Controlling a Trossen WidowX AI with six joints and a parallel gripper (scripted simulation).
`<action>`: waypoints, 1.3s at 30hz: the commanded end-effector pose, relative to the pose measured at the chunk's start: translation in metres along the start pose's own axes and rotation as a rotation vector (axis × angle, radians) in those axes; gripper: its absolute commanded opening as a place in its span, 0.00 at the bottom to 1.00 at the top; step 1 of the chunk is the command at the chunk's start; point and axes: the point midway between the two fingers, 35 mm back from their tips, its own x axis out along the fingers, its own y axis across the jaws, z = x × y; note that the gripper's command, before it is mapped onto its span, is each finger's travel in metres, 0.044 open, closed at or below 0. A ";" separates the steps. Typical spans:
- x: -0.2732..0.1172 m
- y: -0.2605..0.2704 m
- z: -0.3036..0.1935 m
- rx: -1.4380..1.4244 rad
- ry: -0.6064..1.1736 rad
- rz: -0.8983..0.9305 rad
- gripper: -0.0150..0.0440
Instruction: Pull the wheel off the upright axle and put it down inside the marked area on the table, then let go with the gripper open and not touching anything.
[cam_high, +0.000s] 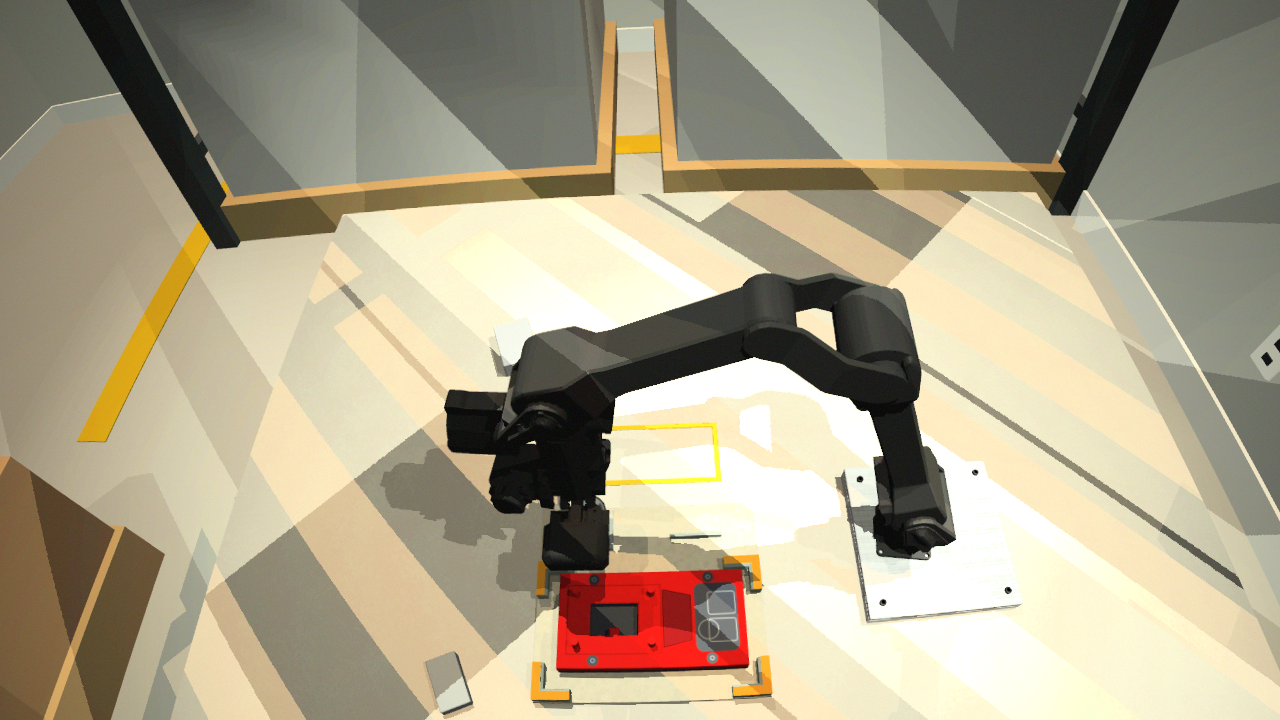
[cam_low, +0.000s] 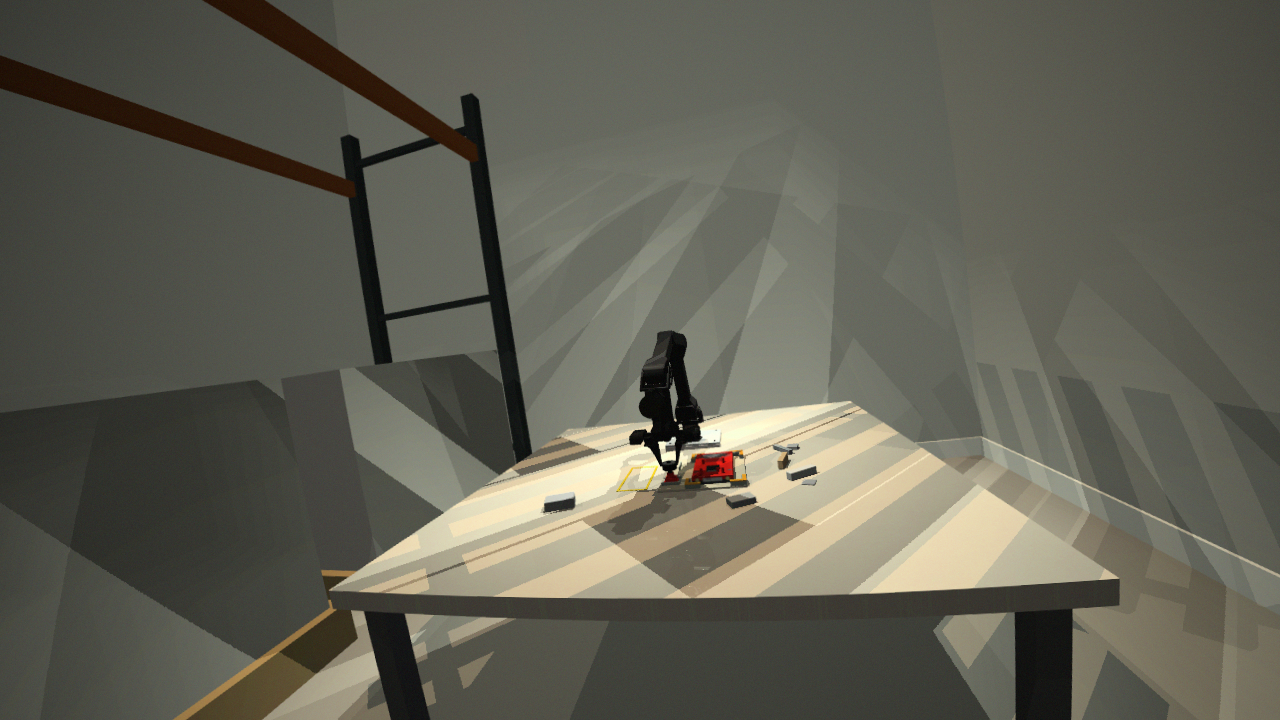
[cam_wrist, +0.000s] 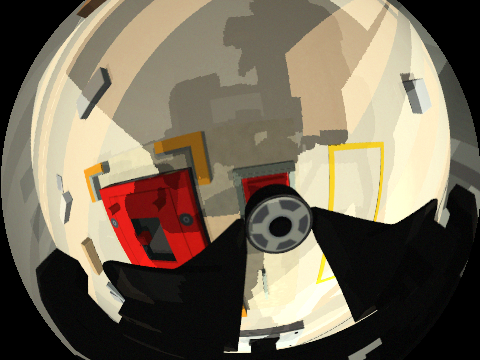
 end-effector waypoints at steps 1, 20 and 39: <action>-0.007 0.000 0.001 -0.004 -0.014 0.001 0.25; -0.013 0.000 0.001 -0.005 -0.014 0.001 0.25; -0.019 0.000 0.000 -0.006 -0.015 0.002 0.25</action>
